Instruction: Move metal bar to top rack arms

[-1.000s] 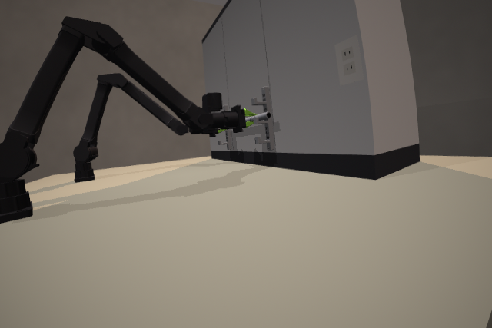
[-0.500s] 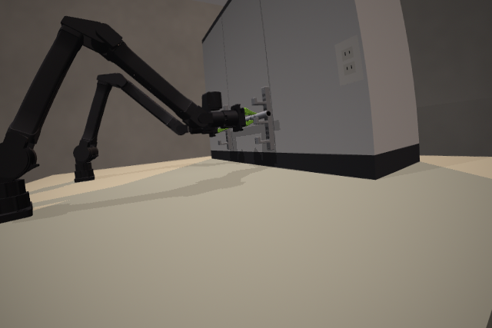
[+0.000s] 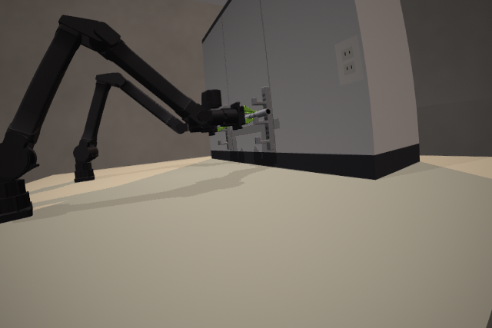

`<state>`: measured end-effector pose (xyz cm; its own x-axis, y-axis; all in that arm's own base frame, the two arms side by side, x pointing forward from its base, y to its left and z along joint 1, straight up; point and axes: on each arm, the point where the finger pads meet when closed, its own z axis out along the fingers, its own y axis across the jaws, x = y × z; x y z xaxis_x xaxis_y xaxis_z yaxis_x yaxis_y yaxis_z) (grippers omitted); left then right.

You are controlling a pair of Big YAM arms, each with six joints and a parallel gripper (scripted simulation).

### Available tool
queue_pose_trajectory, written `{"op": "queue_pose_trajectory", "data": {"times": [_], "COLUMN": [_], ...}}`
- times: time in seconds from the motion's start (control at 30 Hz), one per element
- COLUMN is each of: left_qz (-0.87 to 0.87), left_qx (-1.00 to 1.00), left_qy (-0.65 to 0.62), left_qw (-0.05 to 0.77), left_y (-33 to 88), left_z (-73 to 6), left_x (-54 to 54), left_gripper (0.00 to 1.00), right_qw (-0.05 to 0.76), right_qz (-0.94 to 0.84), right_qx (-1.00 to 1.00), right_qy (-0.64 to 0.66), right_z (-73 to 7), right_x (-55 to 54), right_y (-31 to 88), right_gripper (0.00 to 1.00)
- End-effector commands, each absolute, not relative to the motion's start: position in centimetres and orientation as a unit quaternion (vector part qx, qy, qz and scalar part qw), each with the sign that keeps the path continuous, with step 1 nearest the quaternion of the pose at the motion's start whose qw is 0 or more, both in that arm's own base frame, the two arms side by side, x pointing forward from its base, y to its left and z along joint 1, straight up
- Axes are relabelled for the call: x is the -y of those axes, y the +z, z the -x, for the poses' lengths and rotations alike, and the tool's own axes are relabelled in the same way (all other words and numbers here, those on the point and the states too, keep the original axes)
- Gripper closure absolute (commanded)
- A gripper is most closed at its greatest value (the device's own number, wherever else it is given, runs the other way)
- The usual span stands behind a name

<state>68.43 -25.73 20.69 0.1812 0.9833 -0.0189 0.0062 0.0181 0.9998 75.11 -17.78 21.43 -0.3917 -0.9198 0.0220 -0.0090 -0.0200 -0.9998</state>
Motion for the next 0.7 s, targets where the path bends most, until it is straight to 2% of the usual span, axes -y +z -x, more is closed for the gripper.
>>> {"op": "queue_pose_trajectory", "data": {"times": [0.0,0.67], "left_qz": [-0.528,-0.528], "left_qx": [-0.451,-0.451], "left_qy": [0.459,0.459], "left_qw": [0.554,0.554], "left_y": [24.3,25.8], "left_z": [-68.5,-68.7], "left_x": [25.4,25.4], "left_gripper": [1.00,1.00], "right_qw": [0.408,0.408], "right_qz": [0.365,0.365], "right_qx": [-0.571,-0.571], "right_qy": [-0.612,-0.612], "right_z": [-74.7,-74.8], "right_x": [18.1,18.1], "right_y": [27.2,28.1], "right_gripper": [1.00,1.00]}}
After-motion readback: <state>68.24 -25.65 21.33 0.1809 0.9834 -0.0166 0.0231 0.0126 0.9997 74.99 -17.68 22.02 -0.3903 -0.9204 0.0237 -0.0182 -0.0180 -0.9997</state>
